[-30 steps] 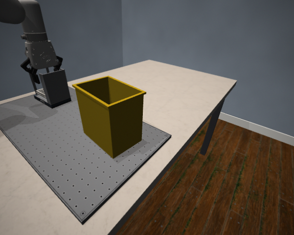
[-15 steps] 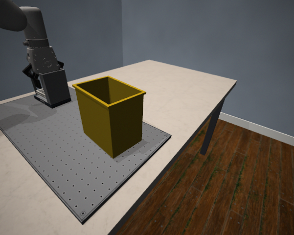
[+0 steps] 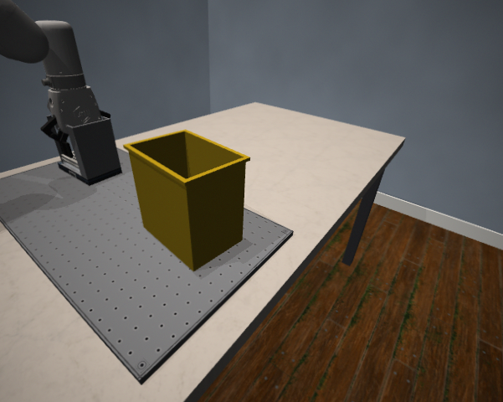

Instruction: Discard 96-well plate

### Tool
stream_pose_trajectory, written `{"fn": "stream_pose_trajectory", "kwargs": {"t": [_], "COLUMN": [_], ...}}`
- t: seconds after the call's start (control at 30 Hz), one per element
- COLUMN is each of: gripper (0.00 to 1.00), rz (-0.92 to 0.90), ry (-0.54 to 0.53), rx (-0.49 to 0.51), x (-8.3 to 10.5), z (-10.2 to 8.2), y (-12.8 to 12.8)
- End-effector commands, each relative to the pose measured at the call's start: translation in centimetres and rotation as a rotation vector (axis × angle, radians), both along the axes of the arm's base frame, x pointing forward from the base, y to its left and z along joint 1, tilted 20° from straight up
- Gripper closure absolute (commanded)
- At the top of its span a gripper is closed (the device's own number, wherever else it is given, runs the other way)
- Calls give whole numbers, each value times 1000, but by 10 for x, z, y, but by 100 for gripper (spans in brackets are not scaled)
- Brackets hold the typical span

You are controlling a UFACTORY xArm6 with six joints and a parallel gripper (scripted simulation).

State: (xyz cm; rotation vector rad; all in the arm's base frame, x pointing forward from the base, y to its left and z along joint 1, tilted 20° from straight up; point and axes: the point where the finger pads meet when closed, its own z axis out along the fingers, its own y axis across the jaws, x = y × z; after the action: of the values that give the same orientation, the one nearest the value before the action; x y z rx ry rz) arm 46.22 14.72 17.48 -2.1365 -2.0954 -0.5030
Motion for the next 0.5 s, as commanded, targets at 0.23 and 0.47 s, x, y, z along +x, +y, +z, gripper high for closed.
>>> {"fn": "stream_pose_trajectory", "kwargs": {"t": [0.23,0.47], "gripper": [0,0], "rz": [-1,-1], "ry": [-5,-5], "rx": [1,1], "x": [1,2], "z": [1,-3], "y": [0,2]}}
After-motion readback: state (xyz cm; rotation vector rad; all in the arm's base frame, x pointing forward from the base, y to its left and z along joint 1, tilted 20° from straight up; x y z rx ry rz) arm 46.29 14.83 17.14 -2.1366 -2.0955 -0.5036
